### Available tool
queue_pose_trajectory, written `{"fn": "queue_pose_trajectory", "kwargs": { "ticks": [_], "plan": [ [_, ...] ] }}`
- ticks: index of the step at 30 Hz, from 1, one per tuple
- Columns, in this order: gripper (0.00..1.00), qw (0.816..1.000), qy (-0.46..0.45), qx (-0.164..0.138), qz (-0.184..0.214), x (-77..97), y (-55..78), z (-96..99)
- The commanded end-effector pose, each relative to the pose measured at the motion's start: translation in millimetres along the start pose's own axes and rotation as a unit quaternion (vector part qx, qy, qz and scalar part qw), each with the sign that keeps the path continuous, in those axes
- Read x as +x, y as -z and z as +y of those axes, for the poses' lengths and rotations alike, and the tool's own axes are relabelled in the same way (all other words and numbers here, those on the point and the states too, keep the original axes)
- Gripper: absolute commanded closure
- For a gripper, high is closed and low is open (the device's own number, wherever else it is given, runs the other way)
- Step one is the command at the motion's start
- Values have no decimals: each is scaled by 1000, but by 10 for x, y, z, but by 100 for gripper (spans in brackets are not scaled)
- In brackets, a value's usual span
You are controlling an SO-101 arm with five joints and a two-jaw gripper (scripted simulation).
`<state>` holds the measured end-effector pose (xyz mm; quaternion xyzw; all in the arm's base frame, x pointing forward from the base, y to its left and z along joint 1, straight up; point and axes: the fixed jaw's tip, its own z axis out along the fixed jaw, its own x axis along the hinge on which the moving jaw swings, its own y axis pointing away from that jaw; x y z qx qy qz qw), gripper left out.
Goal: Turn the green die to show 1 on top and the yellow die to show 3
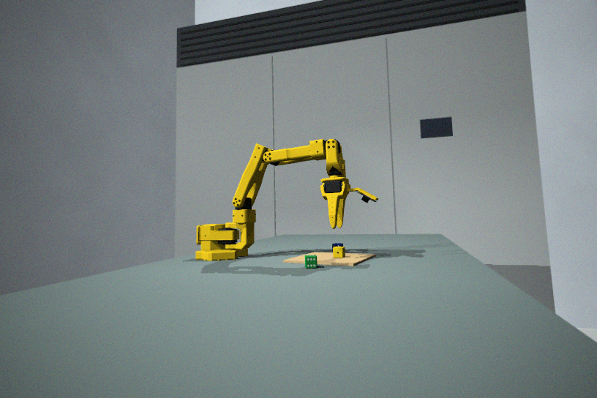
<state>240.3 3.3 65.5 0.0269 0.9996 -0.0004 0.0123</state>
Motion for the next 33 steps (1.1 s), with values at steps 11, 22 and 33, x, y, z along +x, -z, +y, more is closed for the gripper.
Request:
{"fn": "queue_pose_trajectory", "kwargs": {
  "ticks": [11, 22, 33],
  "plan": [
    [71, 999, -6, -2, -39, -65, 163, -22],
    [71, 993, -6, -4, -118, -105, 507, -22],
    [72, 969, -6, -8, -246, -52, 1071, -23]
  ]
}}
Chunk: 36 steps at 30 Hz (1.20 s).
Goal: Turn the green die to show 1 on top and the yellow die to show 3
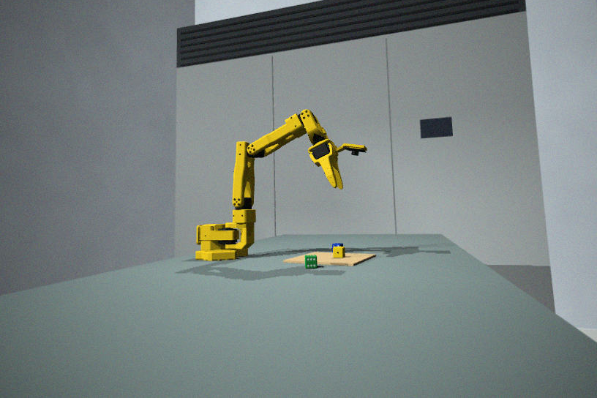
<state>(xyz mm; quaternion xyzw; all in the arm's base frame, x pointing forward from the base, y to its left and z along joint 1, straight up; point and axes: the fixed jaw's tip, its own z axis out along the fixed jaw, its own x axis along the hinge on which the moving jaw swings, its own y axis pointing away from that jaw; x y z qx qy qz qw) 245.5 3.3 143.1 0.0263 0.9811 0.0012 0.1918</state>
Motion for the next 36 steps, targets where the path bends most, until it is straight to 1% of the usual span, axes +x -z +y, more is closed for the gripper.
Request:
{"fn": "queue_pose_trajectory", "kwargs": {
  "ticks": [1, 4, 7, 28, 36],
  "plan": [
    [72, 997, -5, -1, -78, -93, 329, -22],
    [72, 995, -5, -2, -99, -102, 423, -21],
    [72, 994, -5, -2, -107, -104, 459, -21],
    [72, 994, 6, 0, -108, -103, 461, -29],
    [72, 994, 33, 5, -108, -102, 457, -48]
  ]
}}
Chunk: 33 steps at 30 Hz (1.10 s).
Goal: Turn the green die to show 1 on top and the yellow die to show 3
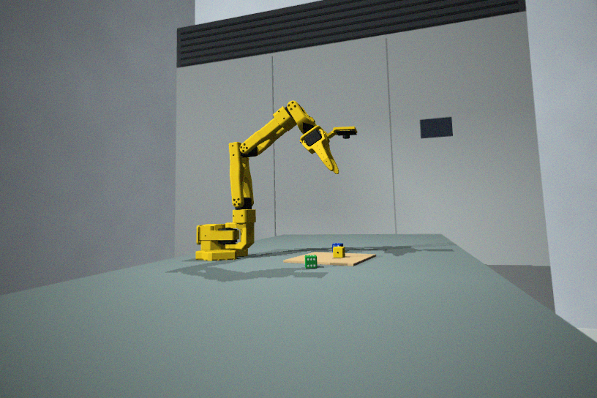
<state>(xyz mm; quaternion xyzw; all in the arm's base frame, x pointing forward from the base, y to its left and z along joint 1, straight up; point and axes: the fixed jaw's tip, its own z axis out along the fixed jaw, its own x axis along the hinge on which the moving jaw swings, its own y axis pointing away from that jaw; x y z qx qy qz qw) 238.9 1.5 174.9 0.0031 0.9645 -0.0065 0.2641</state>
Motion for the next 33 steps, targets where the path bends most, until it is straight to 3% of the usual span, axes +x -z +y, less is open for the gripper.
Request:
{"fn": "queue_pose_trajectory", "kwargs": {
  "ticks": [1, 18, 26, 33],
  "plan": [
    [72, 999, 15, 5, -33, -60, 130, -37],
    [72, 991, 131, 18, -29, -44, 116, -121],
    [72, 979, 201, 25, -26, -34, 109, -174],
    [72, 954, 296, 35, -19, -20, 101, -251]
  ]
}}
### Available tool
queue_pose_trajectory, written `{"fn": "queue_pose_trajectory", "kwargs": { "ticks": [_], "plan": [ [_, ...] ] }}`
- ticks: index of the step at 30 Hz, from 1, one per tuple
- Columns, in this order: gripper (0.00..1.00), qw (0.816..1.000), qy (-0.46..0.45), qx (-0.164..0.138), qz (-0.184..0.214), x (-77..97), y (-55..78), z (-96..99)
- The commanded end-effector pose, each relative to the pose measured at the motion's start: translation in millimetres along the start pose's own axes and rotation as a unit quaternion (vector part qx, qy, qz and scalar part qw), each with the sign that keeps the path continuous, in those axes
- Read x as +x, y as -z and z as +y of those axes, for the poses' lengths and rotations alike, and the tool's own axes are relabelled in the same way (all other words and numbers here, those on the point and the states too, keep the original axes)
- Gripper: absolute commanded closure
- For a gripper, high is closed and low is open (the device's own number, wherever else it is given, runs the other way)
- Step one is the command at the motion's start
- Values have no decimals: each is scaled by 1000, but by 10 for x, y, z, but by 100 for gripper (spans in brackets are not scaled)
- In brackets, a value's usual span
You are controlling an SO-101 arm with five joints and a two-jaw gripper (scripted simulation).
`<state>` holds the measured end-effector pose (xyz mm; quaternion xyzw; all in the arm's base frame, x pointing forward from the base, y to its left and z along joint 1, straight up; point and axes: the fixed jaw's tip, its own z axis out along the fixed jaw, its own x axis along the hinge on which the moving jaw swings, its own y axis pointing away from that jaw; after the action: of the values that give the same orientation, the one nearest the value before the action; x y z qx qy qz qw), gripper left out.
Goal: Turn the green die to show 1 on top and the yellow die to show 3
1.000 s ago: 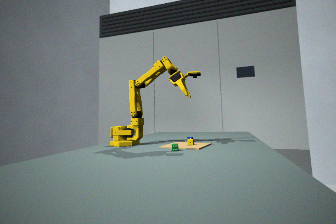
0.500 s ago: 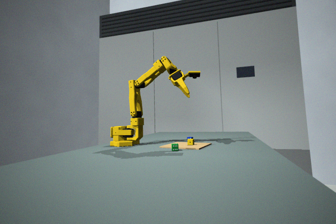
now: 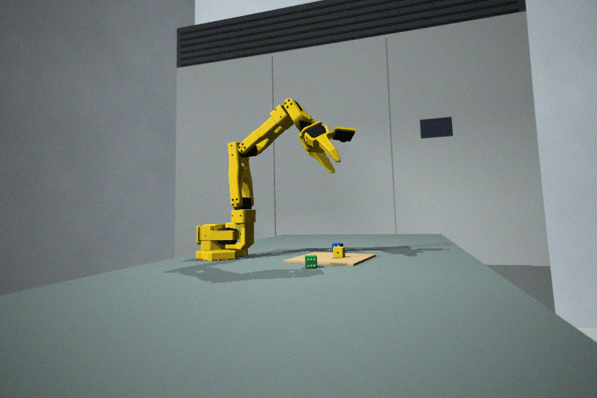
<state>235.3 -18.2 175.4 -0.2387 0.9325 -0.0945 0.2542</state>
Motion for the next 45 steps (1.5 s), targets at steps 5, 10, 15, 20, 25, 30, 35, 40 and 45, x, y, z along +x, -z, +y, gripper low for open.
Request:
{"fn": "queue_pose_trajectory", "kwargs": {
  "ticks": [5, 10, 15, 20, 25, 30, 35, 40, 45],
  "plan": [
    [72, 992, 120, 23, -8, 28, 70, -124],
    [72, 985, 171, 26, -4, 56, 65, -156],
    [72, 965, 259, 30, 5, 104, 58, -216],
    [72, 936, 350, 32, 15, 155, 51, -280],
    [72, 897, 441, 32, 26, 208, 47, -348],
    [72, 868, 494, 31, 32, 240, 44, -390],
    [72, 813, 580, 28, 44, 293, 42, -461],
    [72, 750, 659, 23, 54, 344, 41, -532],
    [72, 709, 703, 19, 60, 373, 41, -574]
  ]
}}
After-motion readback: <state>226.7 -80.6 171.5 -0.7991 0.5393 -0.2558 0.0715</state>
